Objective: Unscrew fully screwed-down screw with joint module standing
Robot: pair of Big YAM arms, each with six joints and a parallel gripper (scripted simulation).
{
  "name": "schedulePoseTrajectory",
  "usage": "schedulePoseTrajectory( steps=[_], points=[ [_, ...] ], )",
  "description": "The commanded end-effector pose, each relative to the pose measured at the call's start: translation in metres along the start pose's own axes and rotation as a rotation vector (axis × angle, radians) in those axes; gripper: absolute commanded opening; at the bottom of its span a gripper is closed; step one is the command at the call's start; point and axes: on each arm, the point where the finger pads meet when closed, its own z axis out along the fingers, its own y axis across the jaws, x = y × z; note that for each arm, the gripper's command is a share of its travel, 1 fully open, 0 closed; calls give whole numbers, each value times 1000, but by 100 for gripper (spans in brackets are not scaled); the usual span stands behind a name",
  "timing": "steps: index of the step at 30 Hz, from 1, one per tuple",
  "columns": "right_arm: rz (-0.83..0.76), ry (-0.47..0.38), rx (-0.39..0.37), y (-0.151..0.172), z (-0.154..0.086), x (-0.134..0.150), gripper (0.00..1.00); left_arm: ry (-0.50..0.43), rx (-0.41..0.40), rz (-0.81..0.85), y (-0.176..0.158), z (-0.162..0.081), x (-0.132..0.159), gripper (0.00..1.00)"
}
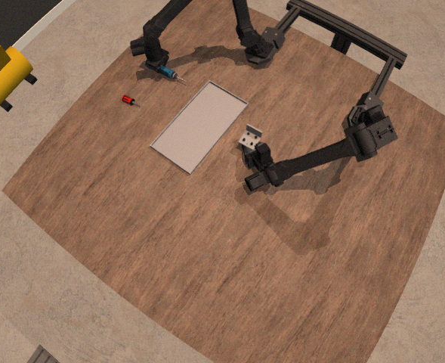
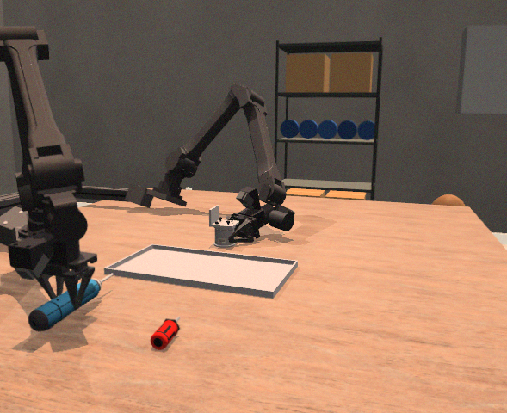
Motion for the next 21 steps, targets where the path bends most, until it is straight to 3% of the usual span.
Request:
schedulePoseTrajectory(
  steps=[1, 21],
  points=[
    [7, -65, -75, 25, -47, -20, 42, -1, -11, 17, 8, -3, -4, 59],
    [7, -68, -75, 24, -73, -19, 42, -1, -11, 17, 8, -3, -4, 59]
  ],
)
